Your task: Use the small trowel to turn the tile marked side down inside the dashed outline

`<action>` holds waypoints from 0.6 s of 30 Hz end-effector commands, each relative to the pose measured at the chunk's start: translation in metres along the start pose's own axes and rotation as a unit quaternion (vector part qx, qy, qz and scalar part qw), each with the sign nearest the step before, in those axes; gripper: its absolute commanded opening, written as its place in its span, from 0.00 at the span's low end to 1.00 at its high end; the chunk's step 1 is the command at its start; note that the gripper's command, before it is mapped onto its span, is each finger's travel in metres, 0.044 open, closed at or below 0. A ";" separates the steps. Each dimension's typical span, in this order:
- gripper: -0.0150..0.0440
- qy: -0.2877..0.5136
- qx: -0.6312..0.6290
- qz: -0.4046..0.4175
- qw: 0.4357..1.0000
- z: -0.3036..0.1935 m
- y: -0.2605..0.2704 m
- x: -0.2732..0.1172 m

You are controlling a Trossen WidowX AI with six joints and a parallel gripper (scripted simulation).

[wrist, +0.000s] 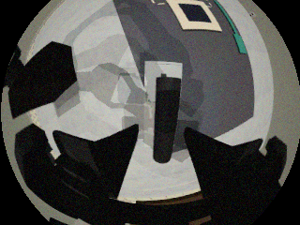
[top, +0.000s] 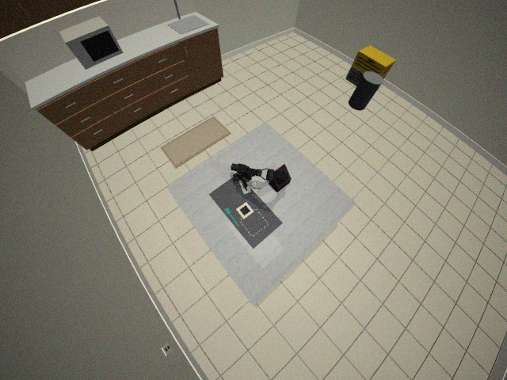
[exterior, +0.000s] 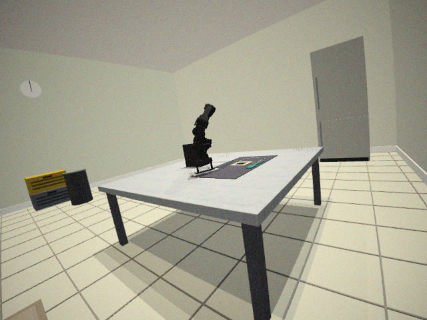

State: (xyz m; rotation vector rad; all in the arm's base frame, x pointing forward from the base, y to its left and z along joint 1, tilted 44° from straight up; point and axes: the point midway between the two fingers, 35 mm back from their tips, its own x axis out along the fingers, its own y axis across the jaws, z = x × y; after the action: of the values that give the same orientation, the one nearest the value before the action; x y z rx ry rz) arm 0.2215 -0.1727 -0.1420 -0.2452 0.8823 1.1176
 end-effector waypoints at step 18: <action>0.76 0.010 0.106 -0.049 0.993 -0.008 -0.009 -0.021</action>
State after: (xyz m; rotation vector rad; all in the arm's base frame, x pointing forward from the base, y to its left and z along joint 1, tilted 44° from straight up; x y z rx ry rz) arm 0.2215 -0.1958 -0.1304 -0.1822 0.9536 0.9915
